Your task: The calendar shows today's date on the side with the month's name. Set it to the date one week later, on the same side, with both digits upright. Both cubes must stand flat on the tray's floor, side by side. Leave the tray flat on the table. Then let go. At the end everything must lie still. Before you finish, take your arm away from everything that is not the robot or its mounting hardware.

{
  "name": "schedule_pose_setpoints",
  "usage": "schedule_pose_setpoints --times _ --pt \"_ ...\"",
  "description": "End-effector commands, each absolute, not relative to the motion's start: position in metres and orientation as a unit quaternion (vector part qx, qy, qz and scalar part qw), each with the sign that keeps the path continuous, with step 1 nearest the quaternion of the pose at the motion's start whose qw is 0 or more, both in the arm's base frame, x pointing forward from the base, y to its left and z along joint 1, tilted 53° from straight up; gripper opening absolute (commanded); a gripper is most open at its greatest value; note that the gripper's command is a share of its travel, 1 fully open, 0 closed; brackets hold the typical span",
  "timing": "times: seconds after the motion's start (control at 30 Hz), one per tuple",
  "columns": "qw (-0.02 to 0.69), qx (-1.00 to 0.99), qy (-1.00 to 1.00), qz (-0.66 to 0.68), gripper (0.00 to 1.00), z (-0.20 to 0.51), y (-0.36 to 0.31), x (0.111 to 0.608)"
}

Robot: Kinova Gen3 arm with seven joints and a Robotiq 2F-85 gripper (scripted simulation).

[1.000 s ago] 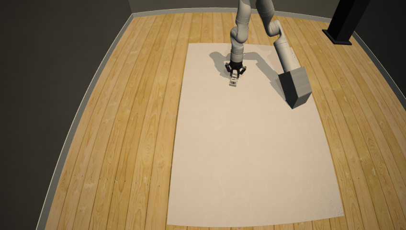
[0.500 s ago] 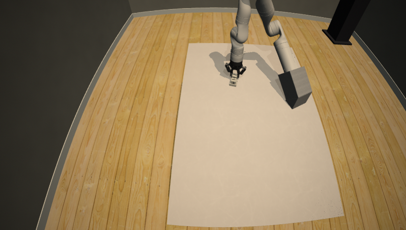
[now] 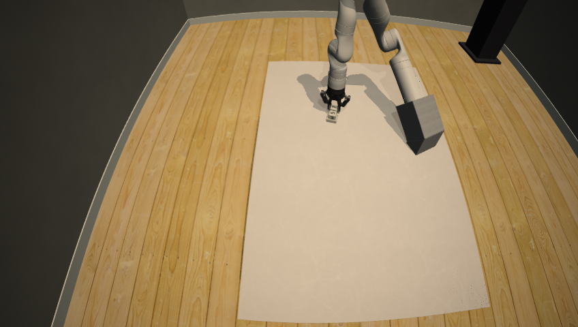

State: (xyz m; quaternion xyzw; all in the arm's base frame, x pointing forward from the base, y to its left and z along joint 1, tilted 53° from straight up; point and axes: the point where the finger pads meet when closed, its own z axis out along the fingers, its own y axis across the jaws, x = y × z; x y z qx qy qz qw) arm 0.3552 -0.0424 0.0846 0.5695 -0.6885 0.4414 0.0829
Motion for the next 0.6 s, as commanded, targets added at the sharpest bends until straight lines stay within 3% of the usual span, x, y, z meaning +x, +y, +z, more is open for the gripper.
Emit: schedule_pose_setpoints --times 0.0,0.57 --pt "0.084 0.569 -0.689 0.441 0.28 0.0843 -0.0436 0.3554" --pt "0.084 0.569 -0.689 0.441 0.28 0.0824 -0.0458 0.3565"
